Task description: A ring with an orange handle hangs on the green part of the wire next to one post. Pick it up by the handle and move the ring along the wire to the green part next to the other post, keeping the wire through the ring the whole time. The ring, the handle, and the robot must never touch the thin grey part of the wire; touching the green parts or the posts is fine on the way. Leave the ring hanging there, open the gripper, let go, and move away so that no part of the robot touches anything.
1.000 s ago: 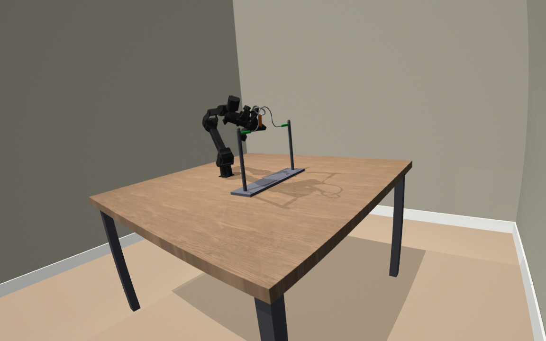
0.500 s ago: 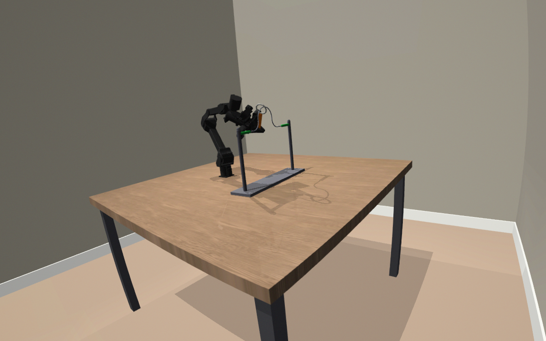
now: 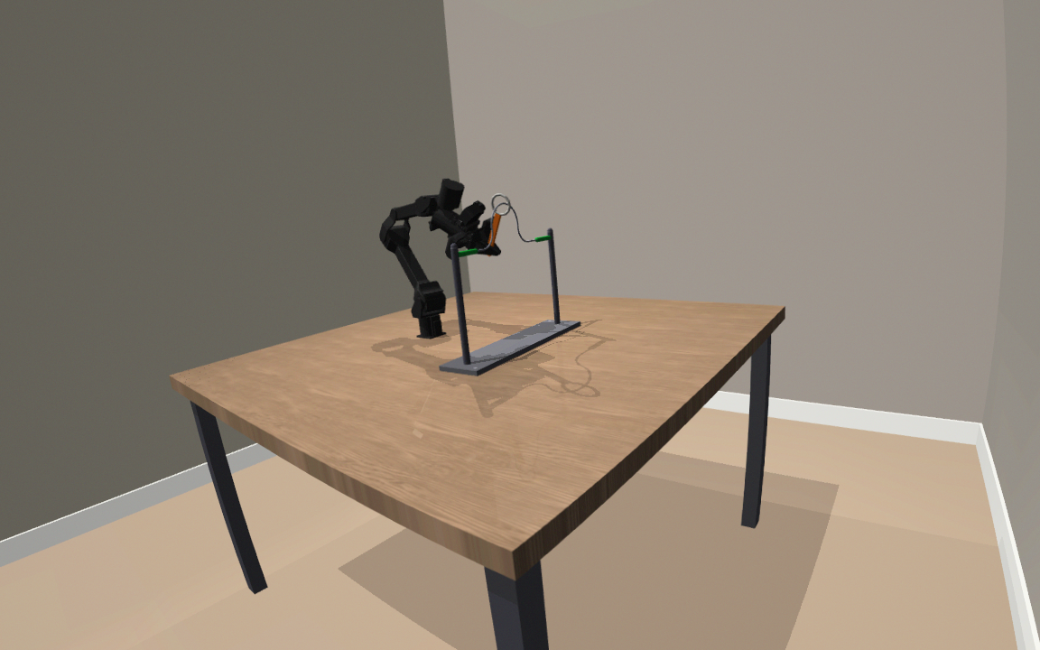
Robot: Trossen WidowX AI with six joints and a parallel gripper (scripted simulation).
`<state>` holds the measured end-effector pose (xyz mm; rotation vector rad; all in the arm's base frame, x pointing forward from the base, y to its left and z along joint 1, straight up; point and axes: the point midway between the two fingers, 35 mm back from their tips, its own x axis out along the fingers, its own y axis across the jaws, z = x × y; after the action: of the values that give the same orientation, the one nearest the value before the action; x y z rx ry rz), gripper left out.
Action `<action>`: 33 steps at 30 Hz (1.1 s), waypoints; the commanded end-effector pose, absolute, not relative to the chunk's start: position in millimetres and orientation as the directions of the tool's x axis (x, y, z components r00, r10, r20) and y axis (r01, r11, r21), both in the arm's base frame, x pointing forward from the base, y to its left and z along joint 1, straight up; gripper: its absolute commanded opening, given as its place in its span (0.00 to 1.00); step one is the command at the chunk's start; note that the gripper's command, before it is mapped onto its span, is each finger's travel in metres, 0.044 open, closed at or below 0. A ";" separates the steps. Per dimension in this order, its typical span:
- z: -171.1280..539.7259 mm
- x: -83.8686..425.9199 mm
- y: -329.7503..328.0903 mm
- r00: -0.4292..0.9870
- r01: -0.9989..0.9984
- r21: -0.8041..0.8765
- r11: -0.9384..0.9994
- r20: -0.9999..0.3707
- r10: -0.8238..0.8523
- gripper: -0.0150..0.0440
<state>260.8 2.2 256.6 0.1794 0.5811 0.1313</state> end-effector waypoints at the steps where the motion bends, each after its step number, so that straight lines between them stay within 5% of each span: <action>1: 256.3 260.8 -2.1 0.833 -0.072 0.122 0.990 -0.538 0.127 0.00; 33: 261.1 263.2 -32.3 0.865 -0.046 -0.462 0.886 -0.462 -0.196 0.00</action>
<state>263.6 -29.1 259.0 -0.4202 0.5358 -0.0608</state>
